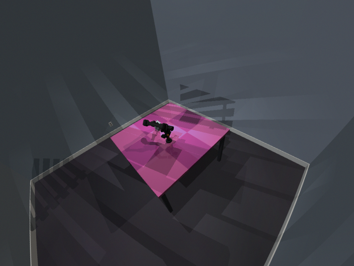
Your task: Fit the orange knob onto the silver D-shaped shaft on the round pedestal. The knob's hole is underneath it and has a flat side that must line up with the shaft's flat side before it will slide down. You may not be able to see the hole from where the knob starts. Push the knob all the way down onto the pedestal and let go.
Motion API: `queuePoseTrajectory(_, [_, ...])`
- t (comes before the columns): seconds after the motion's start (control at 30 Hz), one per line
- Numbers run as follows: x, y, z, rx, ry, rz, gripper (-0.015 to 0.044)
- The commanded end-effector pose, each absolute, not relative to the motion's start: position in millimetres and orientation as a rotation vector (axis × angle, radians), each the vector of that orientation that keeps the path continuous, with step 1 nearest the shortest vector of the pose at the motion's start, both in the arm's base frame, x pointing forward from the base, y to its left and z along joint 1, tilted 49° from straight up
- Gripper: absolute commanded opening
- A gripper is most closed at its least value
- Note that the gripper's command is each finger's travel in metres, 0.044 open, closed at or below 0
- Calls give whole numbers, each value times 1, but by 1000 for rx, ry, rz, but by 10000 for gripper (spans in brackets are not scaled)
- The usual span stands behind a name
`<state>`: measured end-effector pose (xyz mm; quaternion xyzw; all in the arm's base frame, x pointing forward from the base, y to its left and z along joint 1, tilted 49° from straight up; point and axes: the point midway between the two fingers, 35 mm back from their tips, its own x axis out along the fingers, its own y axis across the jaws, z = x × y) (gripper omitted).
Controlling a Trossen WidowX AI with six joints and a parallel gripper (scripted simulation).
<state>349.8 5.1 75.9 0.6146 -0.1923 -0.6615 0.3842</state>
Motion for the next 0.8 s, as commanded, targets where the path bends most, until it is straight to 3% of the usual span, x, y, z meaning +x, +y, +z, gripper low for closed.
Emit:
queuePoseTrajectory(0.0, [351, 5, 75, 1566, -487, -1682, 0])
queuePoseTrajectory(0.77, [349, 7, 78, 1566, -487, -1682, 0])
